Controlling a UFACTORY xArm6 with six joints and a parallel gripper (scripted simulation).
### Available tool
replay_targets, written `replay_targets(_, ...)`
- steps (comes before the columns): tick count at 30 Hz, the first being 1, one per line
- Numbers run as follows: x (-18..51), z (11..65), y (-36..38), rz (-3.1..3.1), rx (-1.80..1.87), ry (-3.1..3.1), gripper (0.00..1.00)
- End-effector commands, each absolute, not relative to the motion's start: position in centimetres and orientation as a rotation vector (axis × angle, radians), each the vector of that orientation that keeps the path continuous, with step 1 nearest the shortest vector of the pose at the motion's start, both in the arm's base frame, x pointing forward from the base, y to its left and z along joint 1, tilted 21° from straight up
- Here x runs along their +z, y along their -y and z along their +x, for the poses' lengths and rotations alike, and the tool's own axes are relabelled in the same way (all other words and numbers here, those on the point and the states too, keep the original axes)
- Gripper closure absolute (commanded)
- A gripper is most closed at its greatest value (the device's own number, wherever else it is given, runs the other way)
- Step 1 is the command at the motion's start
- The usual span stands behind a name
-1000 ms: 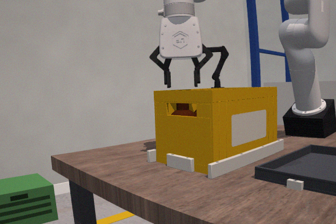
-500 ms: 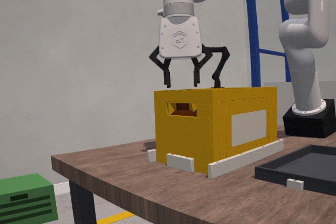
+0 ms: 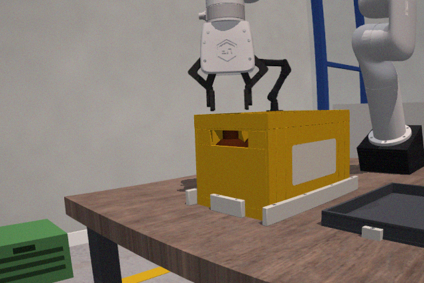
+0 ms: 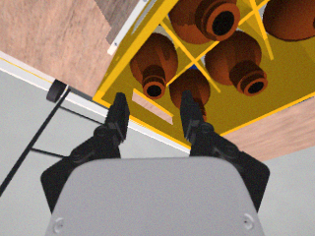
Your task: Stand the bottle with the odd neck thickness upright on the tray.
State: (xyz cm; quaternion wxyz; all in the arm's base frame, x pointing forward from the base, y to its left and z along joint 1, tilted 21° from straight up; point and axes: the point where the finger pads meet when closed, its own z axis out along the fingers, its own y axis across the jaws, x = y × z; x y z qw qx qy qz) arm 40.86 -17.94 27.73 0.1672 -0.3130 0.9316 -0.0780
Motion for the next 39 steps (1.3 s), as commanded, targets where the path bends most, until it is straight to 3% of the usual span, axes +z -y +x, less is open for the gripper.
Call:
replay_targets(1,27.9,40.9,18.0,-0.89,-0.226,-2.648,0.35)
replay_targets(39,25.6,41.8,18.1,-0.89,-0.226,-2.648,0.35)
